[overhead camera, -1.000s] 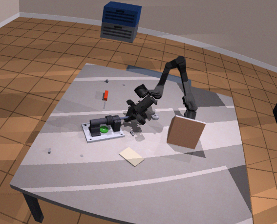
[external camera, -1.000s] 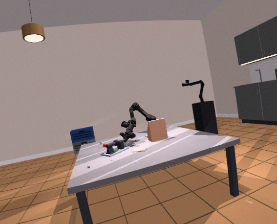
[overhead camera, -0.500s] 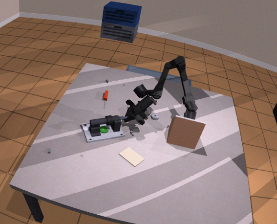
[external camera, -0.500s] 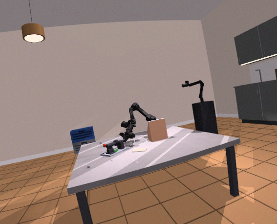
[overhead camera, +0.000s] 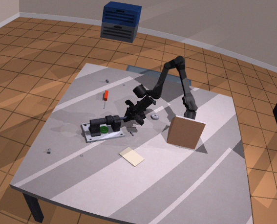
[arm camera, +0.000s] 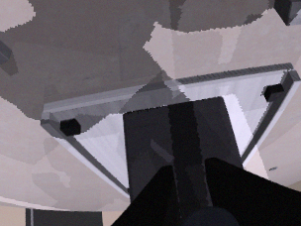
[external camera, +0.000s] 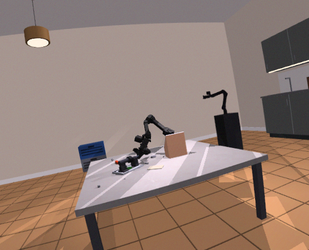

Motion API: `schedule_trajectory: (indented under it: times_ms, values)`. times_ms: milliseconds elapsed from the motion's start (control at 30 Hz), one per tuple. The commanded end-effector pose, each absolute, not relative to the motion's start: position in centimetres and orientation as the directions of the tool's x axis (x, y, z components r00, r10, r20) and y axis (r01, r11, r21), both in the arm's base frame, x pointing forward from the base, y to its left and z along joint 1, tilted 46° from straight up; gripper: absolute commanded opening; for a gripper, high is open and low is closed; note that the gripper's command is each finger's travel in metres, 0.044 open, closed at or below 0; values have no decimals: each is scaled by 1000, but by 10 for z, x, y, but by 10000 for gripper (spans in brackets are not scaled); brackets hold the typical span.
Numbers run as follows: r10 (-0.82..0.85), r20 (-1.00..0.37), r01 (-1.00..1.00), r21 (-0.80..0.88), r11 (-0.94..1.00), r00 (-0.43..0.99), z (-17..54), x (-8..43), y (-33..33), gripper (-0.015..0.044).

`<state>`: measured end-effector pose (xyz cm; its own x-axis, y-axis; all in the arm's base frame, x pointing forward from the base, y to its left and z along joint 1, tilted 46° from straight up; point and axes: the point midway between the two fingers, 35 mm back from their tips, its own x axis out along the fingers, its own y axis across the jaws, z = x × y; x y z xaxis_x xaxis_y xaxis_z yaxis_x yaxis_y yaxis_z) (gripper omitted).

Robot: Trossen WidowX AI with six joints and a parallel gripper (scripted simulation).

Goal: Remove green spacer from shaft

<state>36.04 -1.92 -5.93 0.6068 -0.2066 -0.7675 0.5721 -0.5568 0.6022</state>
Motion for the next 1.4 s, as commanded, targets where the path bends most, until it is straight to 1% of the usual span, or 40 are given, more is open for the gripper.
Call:
schedule_trajectory:
  times_ms: [0,1367]
  values:
    - [-205,-766,570,603,-559,610,-59,363,-18,0]
    - [-204,-766,569,603,-559,610,-64,374,-12,0]
